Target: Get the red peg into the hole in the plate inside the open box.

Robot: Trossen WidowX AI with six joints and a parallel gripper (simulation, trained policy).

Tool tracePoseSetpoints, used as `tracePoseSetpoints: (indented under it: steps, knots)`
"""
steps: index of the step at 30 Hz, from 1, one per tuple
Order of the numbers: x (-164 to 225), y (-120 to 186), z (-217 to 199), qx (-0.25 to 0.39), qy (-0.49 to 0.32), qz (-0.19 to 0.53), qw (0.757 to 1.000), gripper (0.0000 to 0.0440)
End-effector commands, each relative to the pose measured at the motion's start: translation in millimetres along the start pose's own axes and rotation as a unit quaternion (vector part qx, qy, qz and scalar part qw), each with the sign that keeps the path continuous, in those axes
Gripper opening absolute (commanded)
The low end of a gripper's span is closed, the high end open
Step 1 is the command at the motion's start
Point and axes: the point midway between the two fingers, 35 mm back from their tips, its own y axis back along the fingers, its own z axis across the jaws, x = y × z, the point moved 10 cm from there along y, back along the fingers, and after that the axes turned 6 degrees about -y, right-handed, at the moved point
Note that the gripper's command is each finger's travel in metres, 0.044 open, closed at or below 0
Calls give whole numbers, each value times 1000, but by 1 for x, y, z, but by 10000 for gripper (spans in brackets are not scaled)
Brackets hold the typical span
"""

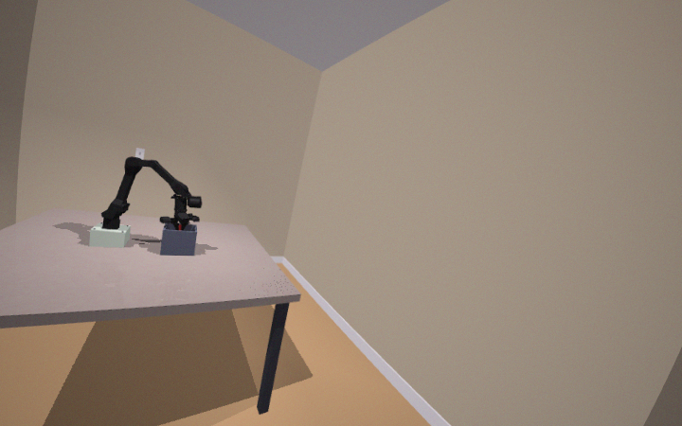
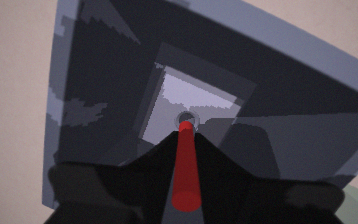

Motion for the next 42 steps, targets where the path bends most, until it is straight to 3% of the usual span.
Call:
tracePoseSetpoints:
  steps: [1, 5, 10, 13, 17, 42]
  knots:
    - [-1, -10, 0, 4, 8, 6, 1000, 0]
    - [-2, -18, 1, 10, 16, 6, 1000, 11]
    - [-4, -24, 4, 18, 25, 9, 999, 105]
    - [-4, -23, 5, 19, 25, 24, 999, 115]
    - [-11, -16, 7, 10, 20, 44, 999, 161]
    - [-57, 49, 20, -105, 6, 118, 987, 222]
